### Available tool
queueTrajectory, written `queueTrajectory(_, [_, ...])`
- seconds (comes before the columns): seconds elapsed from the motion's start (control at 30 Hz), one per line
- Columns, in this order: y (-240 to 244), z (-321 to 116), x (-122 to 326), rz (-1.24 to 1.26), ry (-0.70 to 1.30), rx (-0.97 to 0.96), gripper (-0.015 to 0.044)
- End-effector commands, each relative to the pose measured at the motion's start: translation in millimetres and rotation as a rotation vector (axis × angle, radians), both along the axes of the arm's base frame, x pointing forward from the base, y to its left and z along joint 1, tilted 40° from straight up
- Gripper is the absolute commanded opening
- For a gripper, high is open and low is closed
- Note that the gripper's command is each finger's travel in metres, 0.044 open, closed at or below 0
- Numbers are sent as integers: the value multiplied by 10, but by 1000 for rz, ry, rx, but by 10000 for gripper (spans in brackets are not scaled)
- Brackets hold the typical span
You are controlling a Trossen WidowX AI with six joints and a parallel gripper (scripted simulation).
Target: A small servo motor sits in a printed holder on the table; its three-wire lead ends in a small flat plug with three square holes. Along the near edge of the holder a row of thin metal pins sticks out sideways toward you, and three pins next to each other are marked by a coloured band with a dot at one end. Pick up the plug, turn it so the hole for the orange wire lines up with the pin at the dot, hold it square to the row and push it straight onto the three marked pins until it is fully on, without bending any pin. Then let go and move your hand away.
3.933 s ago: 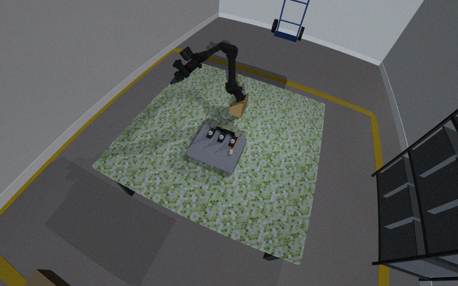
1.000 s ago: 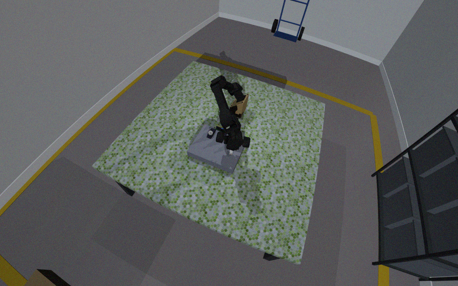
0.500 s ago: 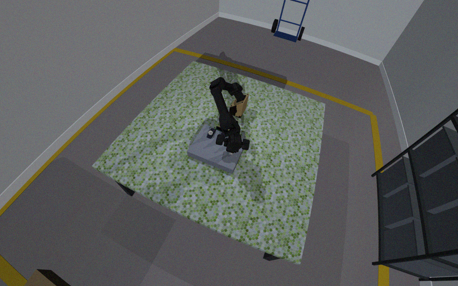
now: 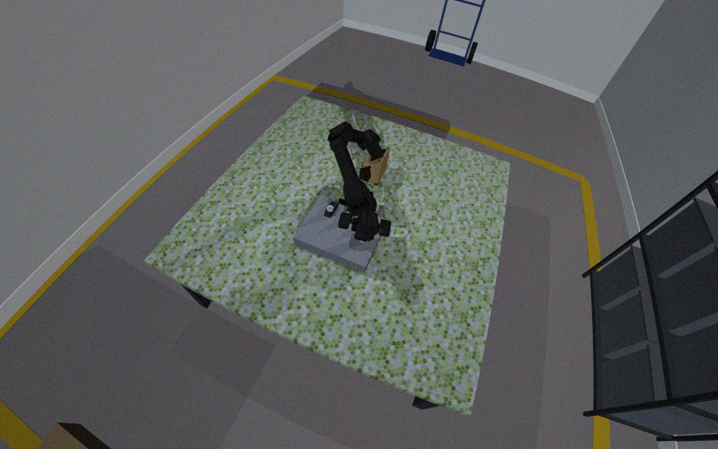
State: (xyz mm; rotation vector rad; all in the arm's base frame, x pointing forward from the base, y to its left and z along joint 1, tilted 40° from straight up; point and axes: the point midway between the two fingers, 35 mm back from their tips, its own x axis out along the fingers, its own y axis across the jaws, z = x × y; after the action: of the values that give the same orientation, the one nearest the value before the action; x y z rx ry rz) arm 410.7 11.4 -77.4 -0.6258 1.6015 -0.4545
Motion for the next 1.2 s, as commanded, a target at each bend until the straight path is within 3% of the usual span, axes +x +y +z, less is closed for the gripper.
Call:
queueTrajectory(0.0, [42,60,8,2,3,-3,0])
queueTrajectory(0.3, [355,437,30,2,4,-1,0])
queueTrajectory(1.17, [177,866,-605,-59,-41,-7,0])
